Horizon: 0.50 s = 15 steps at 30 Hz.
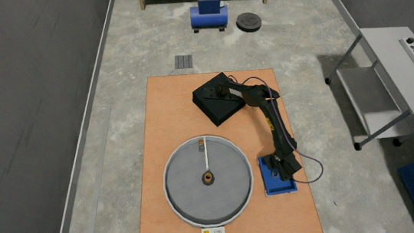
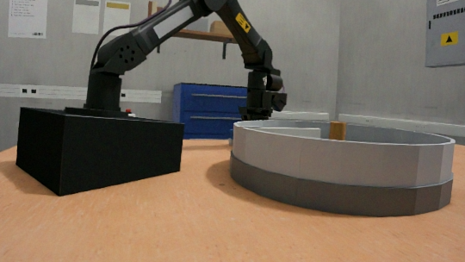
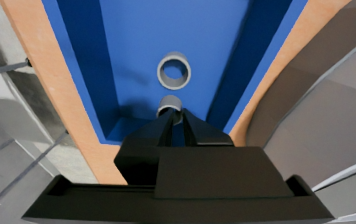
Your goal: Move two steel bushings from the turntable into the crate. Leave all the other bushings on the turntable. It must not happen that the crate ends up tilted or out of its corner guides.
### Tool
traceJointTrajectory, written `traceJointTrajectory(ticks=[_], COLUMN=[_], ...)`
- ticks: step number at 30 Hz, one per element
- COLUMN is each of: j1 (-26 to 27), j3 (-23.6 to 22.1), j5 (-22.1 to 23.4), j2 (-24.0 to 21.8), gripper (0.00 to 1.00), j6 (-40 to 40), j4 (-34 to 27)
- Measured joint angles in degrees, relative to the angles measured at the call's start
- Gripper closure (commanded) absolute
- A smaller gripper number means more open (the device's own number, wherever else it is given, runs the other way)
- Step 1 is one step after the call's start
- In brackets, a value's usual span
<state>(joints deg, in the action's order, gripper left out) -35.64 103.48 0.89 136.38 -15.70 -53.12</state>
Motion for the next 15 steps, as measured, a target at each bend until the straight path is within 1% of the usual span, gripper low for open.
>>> traceJointTrajectory(ticks=[6, 15], j1=[0.00, 0.00], j3=[0.00, 0.28], j5=[0.00, 0.00], j2=[0.00, -0.04], gripper=[0.87, 0.87], j6=[0.00, 0.00], j4=[-0.09, -1.97])
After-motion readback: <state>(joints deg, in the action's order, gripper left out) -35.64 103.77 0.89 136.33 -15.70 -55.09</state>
